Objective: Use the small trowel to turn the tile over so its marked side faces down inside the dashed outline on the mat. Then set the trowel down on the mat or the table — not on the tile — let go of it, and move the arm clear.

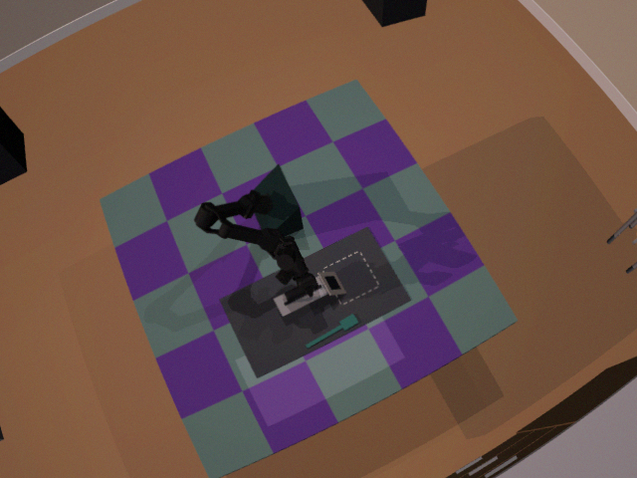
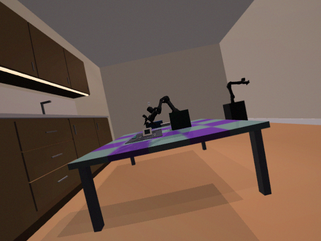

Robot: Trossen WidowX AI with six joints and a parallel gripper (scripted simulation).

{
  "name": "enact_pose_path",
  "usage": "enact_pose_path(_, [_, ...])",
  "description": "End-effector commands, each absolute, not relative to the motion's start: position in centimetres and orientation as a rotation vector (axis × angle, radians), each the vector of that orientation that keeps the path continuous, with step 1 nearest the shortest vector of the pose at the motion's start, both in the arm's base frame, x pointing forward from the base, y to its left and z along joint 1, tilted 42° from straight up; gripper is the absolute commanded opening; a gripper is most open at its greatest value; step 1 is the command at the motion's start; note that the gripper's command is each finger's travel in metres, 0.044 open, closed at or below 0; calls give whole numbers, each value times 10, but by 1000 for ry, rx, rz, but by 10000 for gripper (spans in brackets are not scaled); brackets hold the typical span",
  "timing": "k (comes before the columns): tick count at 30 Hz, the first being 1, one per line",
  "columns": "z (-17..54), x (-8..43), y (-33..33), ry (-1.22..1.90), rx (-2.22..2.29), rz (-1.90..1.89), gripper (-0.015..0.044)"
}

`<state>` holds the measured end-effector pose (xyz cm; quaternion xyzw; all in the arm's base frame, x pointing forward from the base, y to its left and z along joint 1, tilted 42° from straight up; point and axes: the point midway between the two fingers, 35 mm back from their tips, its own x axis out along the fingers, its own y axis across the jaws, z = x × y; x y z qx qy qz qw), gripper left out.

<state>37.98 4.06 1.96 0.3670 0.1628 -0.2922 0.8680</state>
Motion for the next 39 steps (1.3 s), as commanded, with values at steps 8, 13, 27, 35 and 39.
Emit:
enact_pose_path(8, [15, 382, 64, 334, 783, -593, 0])
enact_pose_path(13, [9, 381, 72, 334, 783, -593, 0])
enact_pose_path(27, [-9, 380, 85, 335, 784, -593, 0])
enact_pose_path(35, [4, 381, 81, 335, 784, -594, 0])
enact_pose_path(39, [15, 382, 76, 335, 784, -594, 0])
